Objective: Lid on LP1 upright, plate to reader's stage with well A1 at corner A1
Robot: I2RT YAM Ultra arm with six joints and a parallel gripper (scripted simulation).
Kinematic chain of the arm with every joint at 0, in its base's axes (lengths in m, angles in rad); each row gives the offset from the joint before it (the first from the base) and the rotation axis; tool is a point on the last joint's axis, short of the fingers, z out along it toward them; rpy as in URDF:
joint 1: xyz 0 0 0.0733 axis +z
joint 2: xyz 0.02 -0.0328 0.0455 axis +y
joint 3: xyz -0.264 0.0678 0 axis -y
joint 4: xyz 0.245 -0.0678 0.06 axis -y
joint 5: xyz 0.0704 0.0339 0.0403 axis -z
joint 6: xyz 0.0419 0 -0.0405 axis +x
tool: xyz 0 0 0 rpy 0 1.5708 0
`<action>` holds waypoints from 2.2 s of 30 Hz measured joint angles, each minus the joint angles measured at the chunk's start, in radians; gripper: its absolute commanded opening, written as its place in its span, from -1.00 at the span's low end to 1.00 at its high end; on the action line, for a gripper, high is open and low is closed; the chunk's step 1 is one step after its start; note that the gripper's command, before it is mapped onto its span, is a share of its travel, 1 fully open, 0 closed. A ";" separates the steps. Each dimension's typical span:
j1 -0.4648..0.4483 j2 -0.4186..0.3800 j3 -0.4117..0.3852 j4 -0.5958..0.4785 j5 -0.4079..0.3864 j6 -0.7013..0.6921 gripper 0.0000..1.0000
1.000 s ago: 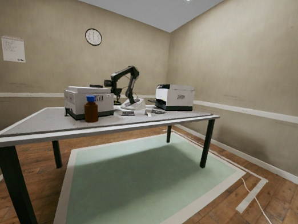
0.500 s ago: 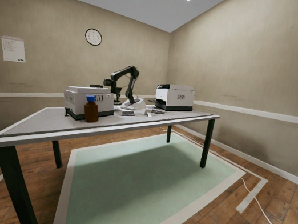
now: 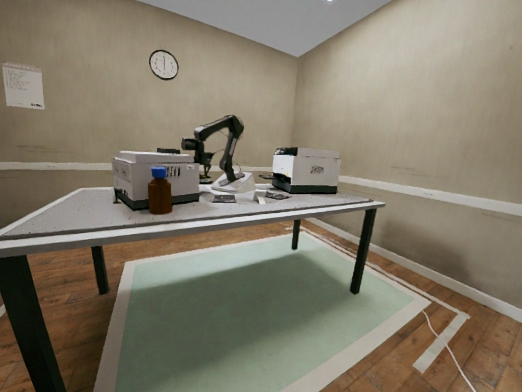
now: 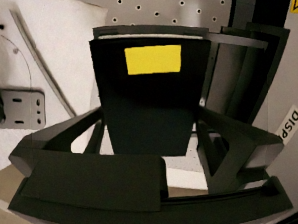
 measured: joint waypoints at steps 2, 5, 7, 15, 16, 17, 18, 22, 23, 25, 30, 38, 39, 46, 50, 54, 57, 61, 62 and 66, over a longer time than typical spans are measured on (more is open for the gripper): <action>0.000 -0.008 0.000 0.000 0.000 0.000 0.71; -0.002 -0.013 0.000 -0.002 0.000 0.000 0.71; -0.005 -0.012 0.000 -0.006 0.000 0.000 0.71; -0.006 -0.006 0.023 -0.021 0.000 0.000 0.71; -0.008 -0.005 0.024 -0.022 0.000 0.000 0.71; -0.009 -0.006 0.024 -0.025 0.000 -0.001 0.71; -0.010 -0.006 0.024 -0.028 0.000 -0.002 0.71; -0.012 -0.006 0.024 -0.037 0.000 -0.007 0.71; -0.012 -0.006 0.024 -0.038 -0.001 -0.008 0.71; -0.012 -0.006 0.024 -0.039 -0.002 -0.009 0.71; -0.012 -0.007 0.024 -0.039 -0.003 -0.011 0.71; -0.012 -0.024 0.025 -0.043 -0.005 -0.011 0.71; -0.012 -0.022 0.030 -0.047 -0.005 -0.011 0.71; -0.020 -0.014 0.053 -0.056 -0.005 -0.011 0.71; -0.022 -0.015 0.053 -0.068 -0.006 -0.014 0.71; -0.024 -0.014 0.053 -0.077 -0.008 -0.018 0.71; -0.024 -0.014 0.053 -0.078 -0.009 -0.021 0.71; -0.024 -0.018 0.053 -0.078 -0.009 -0.022 0.71; -0.024 -0.021 0.053 -0.078 -0.009 -0.022 0.71; -0.024 -0.027 0.058 -0.084 -0.010 -0.022 0.71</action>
